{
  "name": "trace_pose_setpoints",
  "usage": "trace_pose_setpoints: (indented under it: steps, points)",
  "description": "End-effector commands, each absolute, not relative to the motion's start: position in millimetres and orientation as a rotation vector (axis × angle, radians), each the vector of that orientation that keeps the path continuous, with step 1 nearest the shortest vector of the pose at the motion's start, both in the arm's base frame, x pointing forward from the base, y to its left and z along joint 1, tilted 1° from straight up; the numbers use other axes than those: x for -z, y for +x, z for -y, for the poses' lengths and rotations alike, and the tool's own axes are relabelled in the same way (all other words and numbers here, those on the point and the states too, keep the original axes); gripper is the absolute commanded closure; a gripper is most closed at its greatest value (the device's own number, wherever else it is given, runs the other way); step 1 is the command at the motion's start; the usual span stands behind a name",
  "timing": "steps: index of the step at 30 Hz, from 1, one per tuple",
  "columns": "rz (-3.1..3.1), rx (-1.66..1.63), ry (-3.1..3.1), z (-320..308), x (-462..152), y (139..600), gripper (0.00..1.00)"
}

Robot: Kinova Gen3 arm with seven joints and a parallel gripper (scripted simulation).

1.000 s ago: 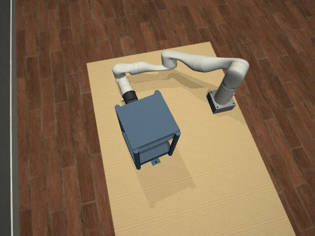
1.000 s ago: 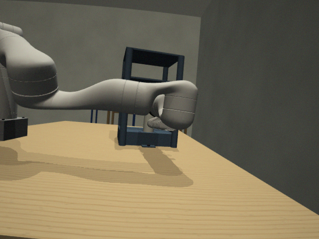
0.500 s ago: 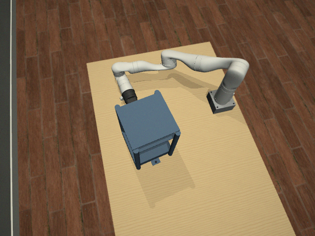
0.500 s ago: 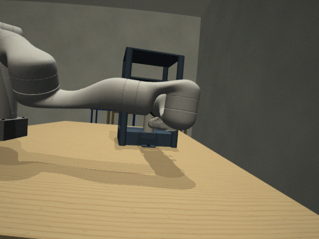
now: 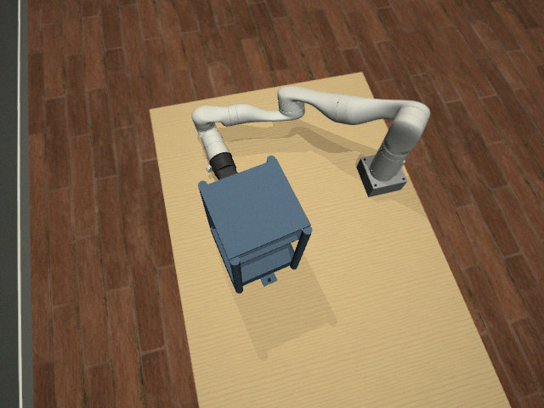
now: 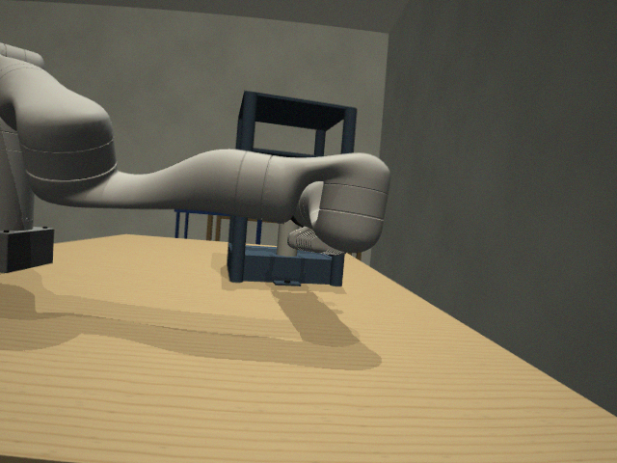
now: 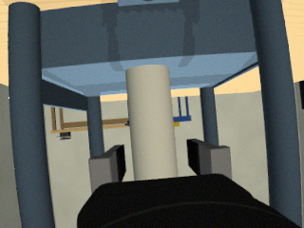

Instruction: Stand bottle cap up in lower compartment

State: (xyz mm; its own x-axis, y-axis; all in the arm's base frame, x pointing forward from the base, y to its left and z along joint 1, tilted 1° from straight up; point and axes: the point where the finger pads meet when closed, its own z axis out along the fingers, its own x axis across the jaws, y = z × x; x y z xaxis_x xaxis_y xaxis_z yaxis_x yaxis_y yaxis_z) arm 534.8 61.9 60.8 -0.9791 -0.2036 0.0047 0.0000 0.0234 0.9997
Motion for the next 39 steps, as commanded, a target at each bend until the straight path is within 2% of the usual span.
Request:
trace_pose_setpoints:
  steps: [1,29,39]
  points:
    - [2.141,2.092,0.233,-60,-64,536,0.0]
    - [2.14,2.092,0.234,-56,-64,537,0.0]
    - [2.139,2.09,0.238,-36,-65,542,0.0]
